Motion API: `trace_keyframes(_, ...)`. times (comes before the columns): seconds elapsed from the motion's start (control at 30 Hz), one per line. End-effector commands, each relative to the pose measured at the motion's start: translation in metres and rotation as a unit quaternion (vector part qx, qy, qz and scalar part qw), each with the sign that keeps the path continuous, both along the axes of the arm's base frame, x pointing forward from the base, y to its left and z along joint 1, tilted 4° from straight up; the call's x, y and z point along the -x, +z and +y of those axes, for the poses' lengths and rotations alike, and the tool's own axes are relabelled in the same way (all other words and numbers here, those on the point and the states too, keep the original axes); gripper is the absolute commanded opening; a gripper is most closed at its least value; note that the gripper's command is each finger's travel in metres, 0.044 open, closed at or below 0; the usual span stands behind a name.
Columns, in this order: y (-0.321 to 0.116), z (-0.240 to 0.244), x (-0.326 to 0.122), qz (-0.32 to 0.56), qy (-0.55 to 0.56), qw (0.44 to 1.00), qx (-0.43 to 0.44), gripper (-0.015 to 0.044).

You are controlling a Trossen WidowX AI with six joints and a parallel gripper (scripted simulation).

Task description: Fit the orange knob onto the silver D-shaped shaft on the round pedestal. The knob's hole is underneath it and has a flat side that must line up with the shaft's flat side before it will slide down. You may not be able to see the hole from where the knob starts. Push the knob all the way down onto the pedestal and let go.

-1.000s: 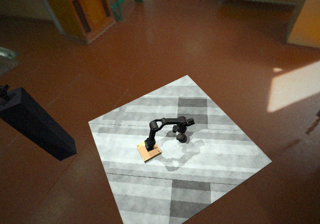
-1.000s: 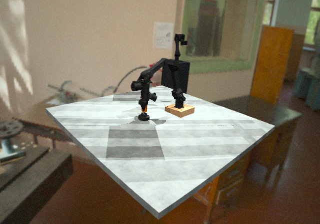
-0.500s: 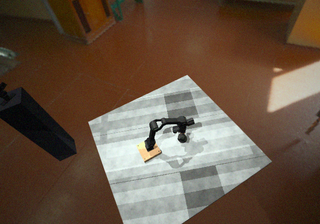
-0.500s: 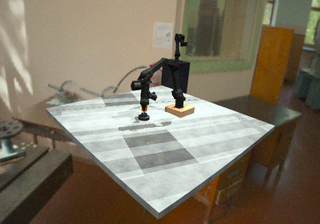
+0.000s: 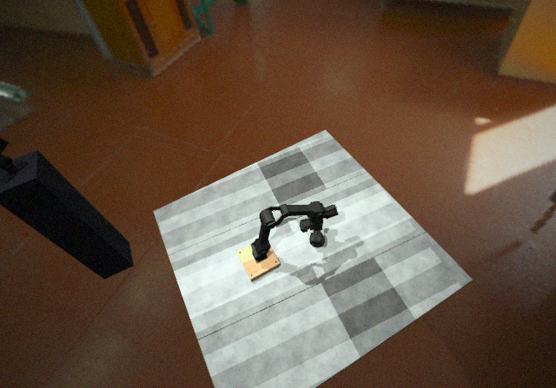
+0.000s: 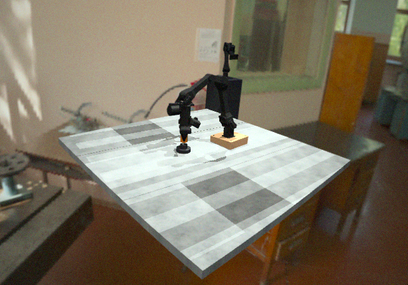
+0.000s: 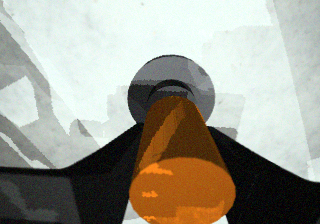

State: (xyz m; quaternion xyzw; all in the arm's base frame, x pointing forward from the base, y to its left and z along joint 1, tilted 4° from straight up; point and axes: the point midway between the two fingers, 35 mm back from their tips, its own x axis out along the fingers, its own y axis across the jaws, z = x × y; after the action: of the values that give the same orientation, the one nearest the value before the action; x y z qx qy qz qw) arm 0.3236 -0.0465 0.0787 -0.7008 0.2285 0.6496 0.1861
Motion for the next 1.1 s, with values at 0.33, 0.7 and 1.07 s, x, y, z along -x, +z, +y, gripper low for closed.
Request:
trace_keyframes(0.33, 0.0015, -0.0001, -0.0011, -0.001, 0.002, 1.000, 0.000, 0.0000)
trace_keyframes(0.7, 0.0034, 0.0005, -0.0014, 0.007, 0.101, 0.995, 0.005, 0.0000)
trace_keyframes(1.07, -0.0003, 0.0002, -0.0003, 0.007, 0.106, 0.994, 0.005, 0.0000)
